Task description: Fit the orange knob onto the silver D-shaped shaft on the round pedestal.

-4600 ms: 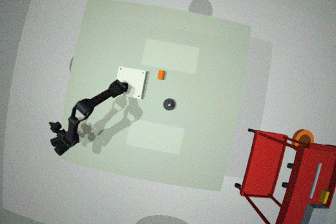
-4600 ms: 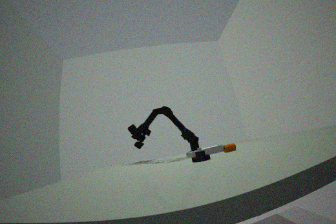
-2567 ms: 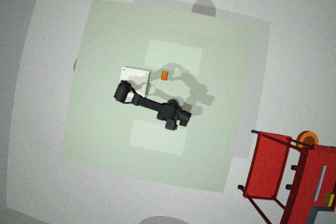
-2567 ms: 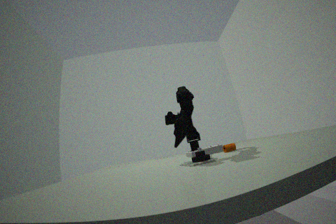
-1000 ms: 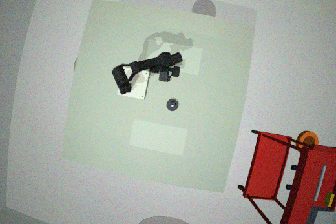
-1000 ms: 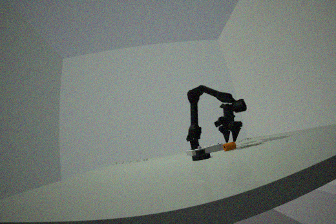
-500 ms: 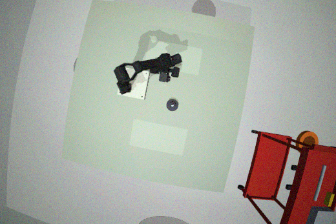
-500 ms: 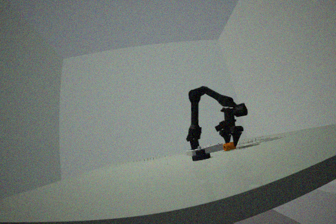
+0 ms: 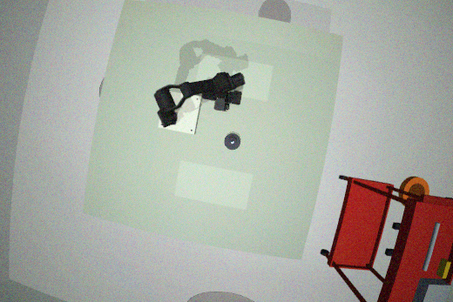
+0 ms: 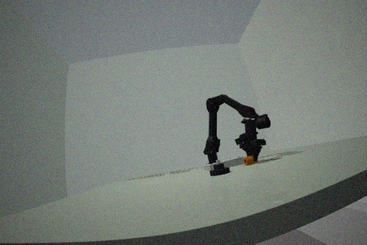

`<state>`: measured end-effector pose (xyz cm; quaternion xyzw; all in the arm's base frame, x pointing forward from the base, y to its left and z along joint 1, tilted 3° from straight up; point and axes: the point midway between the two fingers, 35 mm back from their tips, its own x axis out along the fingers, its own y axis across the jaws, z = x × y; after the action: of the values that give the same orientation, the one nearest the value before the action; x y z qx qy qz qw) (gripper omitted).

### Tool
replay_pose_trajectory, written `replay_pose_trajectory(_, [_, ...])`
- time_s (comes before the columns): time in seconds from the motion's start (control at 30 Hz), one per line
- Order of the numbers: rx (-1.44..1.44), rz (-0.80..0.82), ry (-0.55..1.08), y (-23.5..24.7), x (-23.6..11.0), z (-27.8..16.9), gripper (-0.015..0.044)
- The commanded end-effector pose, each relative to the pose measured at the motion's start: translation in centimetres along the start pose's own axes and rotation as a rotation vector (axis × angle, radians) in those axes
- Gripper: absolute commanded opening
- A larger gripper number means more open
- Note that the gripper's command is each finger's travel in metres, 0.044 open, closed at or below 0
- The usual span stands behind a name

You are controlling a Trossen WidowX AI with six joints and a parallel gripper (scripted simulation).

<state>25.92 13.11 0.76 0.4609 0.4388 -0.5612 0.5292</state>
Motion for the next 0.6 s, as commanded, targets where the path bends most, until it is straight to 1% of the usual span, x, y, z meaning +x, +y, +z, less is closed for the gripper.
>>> replay_pose_trajectory(0.0, [0.004,-0.001,0.004,-0.03,0.04,-0.08,0.024])
replay_pose_trajectory(0.1, [0.004,-0.001,0.004,-0.03,0.04,-0.08,0.024])
replay_pose_trajectory(0.4, [0.004,-0.001,0.004,-0.03,0.04,-0.08,0.018])
replay_pose_trajectory(0.57, [0.003,-0.001,0.01,-0.02,0.01,-0.02,0.0179])
